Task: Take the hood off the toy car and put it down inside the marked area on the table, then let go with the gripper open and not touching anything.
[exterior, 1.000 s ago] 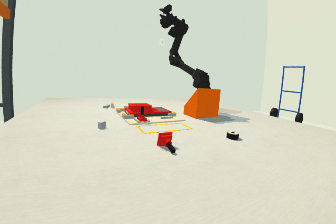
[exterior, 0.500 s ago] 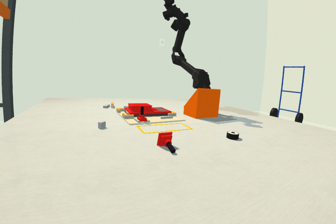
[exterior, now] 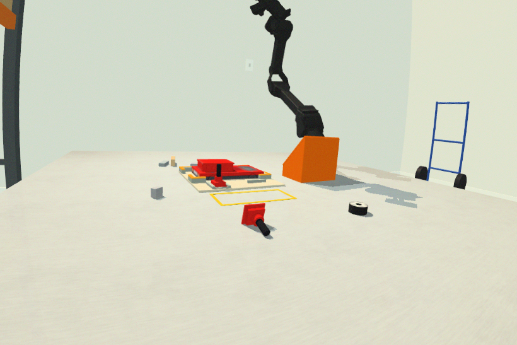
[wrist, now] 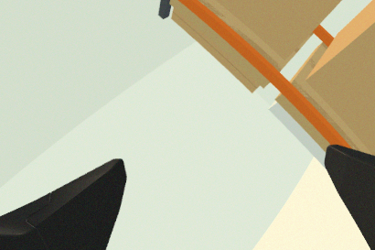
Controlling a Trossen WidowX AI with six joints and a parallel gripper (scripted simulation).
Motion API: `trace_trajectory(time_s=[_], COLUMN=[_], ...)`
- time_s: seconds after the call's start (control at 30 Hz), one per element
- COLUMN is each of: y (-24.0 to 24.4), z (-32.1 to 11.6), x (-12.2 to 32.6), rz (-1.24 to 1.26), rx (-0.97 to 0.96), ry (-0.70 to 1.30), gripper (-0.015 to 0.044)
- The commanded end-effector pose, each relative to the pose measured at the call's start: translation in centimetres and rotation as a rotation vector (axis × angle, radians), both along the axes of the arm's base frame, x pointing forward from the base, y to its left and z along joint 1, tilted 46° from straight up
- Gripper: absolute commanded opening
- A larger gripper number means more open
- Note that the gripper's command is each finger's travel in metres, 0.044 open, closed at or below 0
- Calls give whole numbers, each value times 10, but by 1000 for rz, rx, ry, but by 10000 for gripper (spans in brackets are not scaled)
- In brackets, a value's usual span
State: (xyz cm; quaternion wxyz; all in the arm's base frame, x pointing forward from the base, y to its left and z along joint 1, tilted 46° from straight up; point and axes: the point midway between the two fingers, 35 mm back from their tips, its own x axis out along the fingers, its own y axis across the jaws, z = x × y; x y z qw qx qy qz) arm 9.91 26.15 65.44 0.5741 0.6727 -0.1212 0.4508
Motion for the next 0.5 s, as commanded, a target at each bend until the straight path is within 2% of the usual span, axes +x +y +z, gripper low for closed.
trace_trajectory(time_s=[0.0,0.47], y=[27,87], z=[-23,-124], x=[20,114], rz=[-79,-329], rx=[-142,-647], ry=[11,112], gripper=[440,440])
